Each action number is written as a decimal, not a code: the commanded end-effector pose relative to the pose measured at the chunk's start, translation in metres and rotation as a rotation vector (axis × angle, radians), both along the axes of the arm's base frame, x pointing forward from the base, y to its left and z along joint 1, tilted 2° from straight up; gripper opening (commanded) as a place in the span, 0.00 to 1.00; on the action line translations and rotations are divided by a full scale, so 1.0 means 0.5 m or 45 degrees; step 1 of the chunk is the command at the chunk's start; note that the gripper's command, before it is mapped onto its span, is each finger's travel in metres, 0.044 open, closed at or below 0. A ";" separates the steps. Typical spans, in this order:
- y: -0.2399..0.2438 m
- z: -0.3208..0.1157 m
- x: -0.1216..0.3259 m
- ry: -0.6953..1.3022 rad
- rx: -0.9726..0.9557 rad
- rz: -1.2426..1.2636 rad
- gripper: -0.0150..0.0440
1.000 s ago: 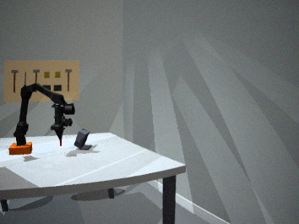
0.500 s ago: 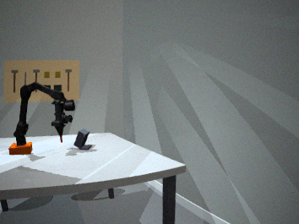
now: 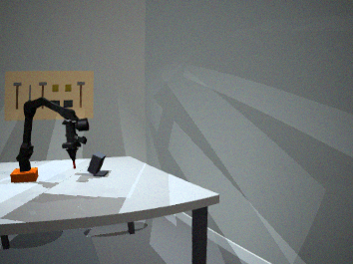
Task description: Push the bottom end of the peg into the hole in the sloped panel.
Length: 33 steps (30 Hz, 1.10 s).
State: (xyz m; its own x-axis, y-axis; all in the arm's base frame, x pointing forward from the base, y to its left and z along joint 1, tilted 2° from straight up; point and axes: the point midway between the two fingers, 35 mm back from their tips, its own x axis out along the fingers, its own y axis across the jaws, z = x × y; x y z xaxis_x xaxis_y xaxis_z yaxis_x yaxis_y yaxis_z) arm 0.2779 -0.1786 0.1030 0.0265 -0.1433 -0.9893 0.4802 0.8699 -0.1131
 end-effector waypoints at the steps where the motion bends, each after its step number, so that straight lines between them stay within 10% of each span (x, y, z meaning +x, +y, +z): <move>1: 0.005 0.000 0.005 -0.012 -0.032 0.001 0.25; 33: 0.059 -0.017 0.049 -0.106 -0.227 0.040 0.25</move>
